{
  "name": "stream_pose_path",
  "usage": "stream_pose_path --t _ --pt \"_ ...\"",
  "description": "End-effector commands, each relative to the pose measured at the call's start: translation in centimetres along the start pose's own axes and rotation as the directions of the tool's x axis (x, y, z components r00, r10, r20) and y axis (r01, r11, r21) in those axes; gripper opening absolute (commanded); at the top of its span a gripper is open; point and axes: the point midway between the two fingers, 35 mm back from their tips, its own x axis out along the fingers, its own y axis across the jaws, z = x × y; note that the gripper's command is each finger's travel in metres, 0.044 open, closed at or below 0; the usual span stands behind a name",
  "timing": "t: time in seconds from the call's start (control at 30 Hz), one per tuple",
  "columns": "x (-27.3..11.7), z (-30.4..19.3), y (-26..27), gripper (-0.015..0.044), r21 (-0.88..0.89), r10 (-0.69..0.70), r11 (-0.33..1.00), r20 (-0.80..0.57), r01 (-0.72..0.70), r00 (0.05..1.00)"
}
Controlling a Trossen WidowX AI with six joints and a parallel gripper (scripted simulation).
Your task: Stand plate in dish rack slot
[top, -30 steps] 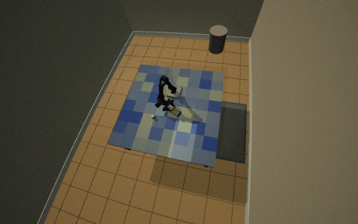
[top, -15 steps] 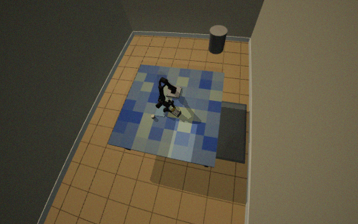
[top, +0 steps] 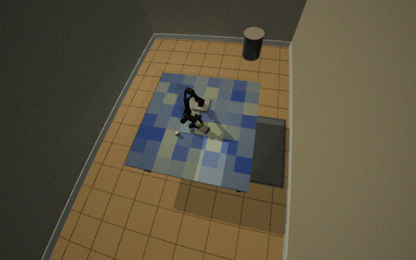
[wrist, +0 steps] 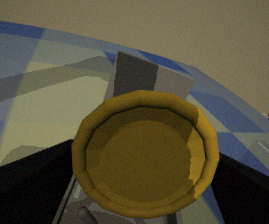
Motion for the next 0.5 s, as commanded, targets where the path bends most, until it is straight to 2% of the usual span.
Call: stream_pose_path --t 0.0,0.27,0.47 --pt "0.00 0.00 0.00 0.0184 0.000 0.000 1.000 0.000 0.000 1.000" --pt "0.00 0.00 0.00 0.0394 0.000 0.000 1.000 0.000 0.000 1.000" --pt "0.00 0.00 0.00 0.0400 0.000 0.000 1.000 0.000 0.000 1.000"
